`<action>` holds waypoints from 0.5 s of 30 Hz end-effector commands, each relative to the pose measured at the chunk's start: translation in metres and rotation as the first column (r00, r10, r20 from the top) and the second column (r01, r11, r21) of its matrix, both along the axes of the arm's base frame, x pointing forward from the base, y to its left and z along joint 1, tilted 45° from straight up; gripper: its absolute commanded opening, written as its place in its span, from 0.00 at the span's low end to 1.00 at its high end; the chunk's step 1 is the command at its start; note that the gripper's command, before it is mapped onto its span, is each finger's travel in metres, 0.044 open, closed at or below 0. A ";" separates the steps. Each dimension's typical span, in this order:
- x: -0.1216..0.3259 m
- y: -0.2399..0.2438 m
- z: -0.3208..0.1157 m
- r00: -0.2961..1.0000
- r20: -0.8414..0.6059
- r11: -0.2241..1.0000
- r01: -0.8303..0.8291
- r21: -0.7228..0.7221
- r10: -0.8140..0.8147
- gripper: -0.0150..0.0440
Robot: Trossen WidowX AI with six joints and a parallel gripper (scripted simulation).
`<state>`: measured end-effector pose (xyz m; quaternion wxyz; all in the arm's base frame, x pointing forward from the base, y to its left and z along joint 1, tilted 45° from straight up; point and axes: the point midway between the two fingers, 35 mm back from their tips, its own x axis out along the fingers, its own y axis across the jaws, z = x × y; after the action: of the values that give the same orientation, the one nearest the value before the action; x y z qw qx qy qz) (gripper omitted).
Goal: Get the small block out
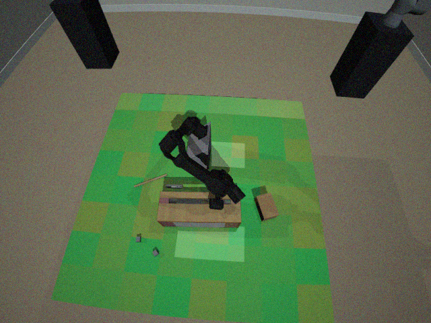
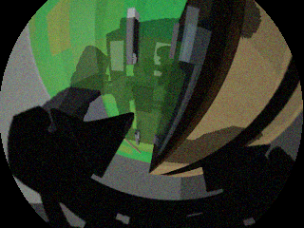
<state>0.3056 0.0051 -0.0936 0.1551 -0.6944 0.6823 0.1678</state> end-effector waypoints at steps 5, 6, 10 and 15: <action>0.001 -0.010 0.010 1.000 0.001 1.000 -0.002 -0.002 0.002 0.93; 0.001 -0.012 0.012 1.000 0.001 1.000 -0.002 -0.003 0.002 0.93; 0.001 -0.017 0.016 1.000 0.000 1.000 -0.002 -0.003 0.002 0.93; 0.001 -0.023 0.022 1.000 0.000 1.000 -0.002 -0.003 0.002 0.93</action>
<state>0.3064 -0.0133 -0.0759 0.1542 -0.6947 0.6822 0.1680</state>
